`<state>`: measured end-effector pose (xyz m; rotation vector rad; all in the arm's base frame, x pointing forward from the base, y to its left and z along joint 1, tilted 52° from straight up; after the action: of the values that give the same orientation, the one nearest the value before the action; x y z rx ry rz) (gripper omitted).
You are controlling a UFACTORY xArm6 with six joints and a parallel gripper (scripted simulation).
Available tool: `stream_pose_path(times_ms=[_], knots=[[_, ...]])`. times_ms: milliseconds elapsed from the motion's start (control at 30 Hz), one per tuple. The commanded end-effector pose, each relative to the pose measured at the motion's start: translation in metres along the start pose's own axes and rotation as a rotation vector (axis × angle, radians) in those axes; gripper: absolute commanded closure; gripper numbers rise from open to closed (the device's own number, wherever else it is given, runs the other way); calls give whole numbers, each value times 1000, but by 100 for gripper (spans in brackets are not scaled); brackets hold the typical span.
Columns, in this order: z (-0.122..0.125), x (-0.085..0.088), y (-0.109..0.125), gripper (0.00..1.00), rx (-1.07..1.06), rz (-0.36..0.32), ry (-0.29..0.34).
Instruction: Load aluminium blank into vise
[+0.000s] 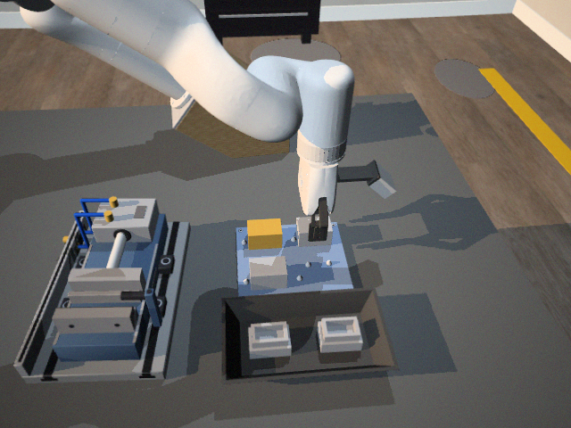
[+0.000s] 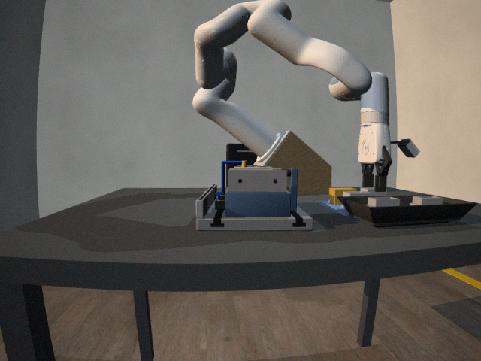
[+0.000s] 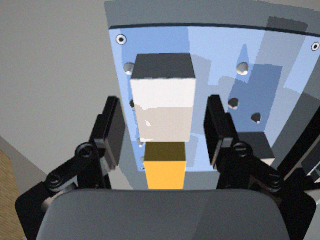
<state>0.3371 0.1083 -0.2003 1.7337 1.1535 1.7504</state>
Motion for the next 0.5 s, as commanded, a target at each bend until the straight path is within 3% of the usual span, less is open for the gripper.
stream_pose_path(times_ms=[0, 467], knots=[[1, -1, 0, 31, -1, 2, 3], [1, -4, 0, 31, -1, 2, 3]])
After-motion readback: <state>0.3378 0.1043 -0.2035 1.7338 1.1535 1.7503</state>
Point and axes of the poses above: the point where the finger pads meet when closed, its own x axis back along the fingers, its own z axis across the jaws, y = z × x, the point moved 1 cm from there along x, back along the fingers, and after that the axes turned 14 degrees about x, right-handed, at the moved point
